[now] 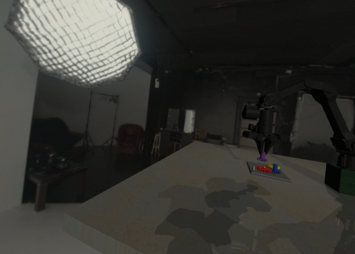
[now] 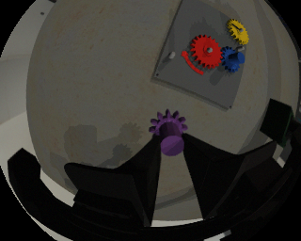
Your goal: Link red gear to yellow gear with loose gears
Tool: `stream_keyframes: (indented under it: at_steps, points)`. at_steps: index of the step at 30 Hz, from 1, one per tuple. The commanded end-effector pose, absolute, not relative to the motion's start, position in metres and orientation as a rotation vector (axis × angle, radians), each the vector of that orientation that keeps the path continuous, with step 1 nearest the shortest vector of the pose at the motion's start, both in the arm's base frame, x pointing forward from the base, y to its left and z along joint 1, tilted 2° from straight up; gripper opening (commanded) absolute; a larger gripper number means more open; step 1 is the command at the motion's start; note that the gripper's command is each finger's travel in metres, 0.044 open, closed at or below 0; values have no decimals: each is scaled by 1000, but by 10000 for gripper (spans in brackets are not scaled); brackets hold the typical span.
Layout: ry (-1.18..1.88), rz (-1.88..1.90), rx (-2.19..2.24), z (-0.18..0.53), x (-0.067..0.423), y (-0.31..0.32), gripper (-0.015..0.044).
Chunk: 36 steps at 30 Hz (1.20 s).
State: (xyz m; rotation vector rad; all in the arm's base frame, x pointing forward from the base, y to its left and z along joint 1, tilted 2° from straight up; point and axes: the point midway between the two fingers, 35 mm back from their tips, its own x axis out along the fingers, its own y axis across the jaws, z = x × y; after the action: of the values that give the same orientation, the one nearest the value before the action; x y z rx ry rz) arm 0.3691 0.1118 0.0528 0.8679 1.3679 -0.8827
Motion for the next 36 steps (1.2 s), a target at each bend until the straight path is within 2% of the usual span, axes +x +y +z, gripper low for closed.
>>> stream_keyframes:
  at_steps: [1, 13, 36]
  points:
    - [1360, -876, 880, 72, 369, 113, 0]
    - [1361, -877, 880, 112, 361, 112, 0]
    - [1359, -879, 877, 97, 356, 69, 0]
